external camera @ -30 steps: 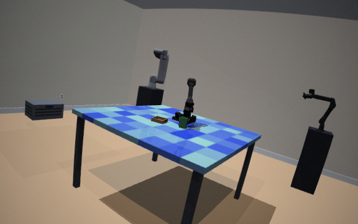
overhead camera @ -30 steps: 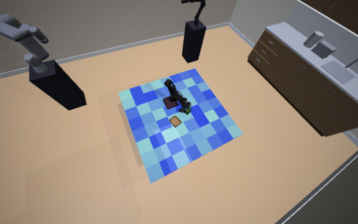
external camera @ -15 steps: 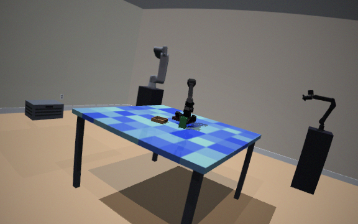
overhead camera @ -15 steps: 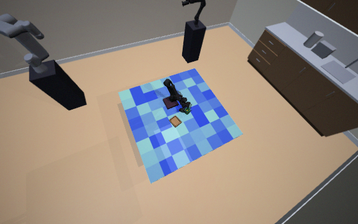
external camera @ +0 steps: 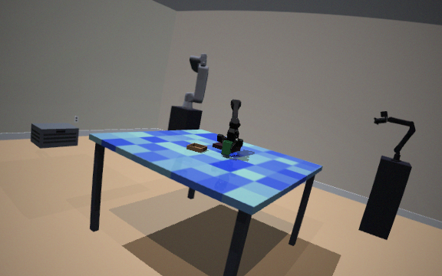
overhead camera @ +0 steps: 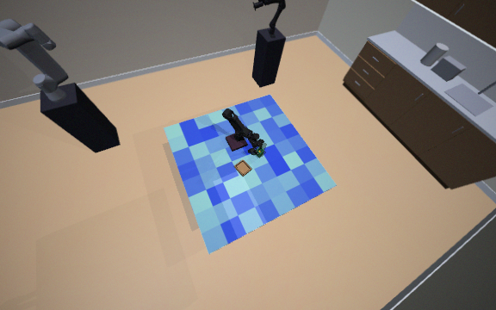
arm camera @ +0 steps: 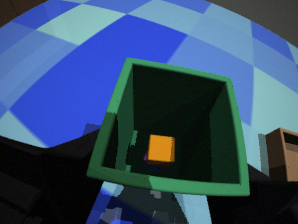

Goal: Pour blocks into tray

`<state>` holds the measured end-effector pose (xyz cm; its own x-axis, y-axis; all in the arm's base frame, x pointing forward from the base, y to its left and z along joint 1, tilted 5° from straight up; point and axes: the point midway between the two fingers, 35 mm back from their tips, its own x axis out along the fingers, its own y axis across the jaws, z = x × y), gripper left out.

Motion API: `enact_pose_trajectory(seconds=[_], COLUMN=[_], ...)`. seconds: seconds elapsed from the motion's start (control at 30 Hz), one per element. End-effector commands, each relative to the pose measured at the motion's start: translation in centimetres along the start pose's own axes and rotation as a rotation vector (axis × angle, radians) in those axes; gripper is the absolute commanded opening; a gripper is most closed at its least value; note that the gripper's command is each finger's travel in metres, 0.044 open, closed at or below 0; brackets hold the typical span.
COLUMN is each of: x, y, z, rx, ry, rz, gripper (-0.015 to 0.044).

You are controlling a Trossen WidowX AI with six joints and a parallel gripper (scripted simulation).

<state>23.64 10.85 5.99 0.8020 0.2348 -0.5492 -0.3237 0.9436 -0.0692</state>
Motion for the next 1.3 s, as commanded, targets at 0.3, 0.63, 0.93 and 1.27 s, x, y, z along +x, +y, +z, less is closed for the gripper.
enact_pose_trajectory(seconds=[0.3,0.63,0.93,1.27], x=[-1.2,-1.1,-0.4,0.0], y=[0.0,-1.2,-4.2,-8.0], z=[2.3,3.3,4.2,5.0], rx=[0.009,0.032,0.091,0.156], ry=[-0.016,-0.015,-0.013,-0.013], rz=[-0.002,-0.032,-0.112,-0.201], gripper=[0.0000,0.0000,0.0000,0.0000])
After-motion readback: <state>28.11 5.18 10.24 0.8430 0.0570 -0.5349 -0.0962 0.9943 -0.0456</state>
